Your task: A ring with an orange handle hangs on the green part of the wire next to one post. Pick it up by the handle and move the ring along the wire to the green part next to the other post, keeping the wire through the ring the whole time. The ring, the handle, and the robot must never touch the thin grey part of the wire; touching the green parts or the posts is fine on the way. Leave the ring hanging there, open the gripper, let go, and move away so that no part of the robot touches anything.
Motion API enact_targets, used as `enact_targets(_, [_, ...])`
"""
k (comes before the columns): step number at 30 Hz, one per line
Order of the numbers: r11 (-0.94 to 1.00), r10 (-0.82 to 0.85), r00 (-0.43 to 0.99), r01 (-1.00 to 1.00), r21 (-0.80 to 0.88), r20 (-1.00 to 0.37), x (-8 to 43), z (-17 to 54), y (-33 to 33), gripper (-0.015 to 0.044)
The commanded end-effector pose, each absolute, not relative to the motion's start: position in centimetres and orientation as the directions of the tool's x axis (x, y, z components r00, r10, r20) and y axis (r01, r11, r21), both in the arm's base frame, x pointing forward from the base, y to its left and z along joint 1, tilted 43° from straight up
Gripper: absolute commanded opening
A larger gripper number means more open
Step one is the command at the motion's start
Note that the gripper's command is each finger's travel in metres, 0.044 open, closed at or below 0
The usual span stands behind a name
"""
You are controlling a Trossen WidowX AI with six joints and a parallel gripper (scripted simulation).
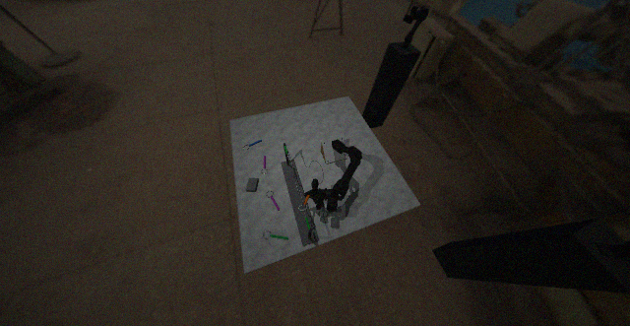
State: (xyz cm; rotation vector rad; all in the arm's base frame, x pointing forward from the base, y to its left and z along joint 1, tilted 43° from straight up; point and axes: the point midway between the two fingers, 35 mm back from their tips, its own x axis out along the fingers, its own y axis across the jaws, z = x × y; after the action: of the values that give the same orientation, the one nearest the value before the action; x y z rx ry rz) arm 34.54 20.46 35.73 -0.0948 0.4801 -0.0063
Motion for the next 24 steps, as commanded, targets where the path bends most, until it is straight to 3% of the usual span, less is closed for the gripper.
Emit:
enact_targets(1, [0.979, -0.087, 0.888, -0.007, -0.202, -0.452, 34.6, 36.0, 18.7, -0.0150])
enact_targets(24, [0.720, -0.324, 0.890, 0.011, -0.694, -0.322, 34.6, 39.8, 11.4, -0.0150])
